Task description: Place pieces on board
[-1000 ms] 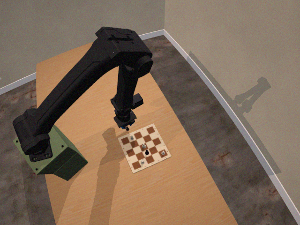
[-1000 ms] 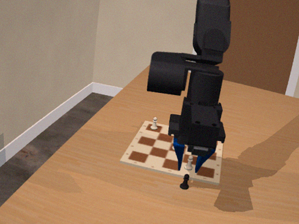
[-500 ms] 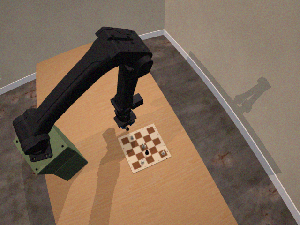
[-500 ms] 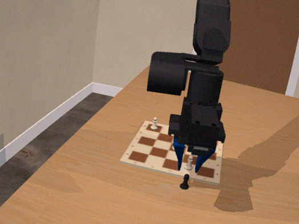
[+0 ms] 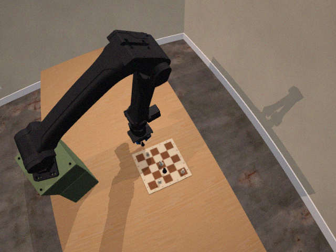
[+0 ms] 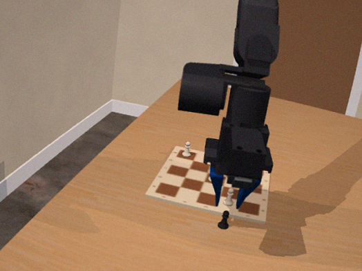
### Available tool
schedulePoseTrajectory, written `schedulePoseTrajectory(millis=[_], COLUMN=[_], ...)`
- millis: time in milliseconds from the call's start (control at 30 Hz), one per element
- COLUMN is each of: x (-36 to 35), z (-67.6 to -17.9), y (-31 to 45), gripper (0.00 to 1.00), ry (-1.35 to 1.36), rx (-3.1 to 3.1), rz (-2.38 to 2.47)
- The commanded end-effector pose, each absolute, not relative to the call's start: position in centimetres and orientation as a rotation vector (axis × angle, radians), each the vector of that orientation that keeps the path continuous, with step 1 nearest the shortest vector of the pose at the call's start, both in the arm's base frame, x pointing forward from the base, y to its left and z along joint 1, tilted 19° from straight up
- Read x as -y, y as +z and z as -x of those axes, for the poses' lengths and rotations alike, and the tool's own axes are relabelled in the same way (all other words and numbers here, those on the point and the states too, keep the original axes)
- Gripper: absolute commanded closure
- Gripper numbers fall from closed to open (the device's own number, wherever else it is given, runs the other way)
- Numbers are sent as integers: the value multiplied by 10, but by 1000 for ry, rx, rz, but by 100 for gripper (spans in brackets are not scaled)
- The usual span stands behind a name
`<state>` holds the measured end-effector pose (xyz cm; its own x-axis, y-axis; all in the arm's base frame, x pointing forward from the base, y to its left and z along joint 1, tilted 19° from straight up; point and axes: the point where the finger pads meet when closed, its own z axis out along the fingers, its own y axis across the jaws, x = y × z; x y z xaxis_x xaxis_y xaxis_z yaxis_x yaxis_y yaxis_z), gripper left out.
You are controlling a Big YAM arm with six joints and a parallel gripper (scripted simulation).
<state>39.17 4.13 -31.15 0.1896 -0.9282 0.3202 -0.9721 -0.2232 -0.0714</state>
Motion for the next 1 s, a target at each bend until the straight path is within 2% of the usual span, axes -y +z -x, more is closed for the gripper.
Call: schedulePoseTrajectory(millis=[0, 967], x=[-46, -45], z=[-403, -398], y=[-303, -304], gripper=[68, 68], ry=[477, 471], rx=[1858, 1854], rz=[-2336, -2335])
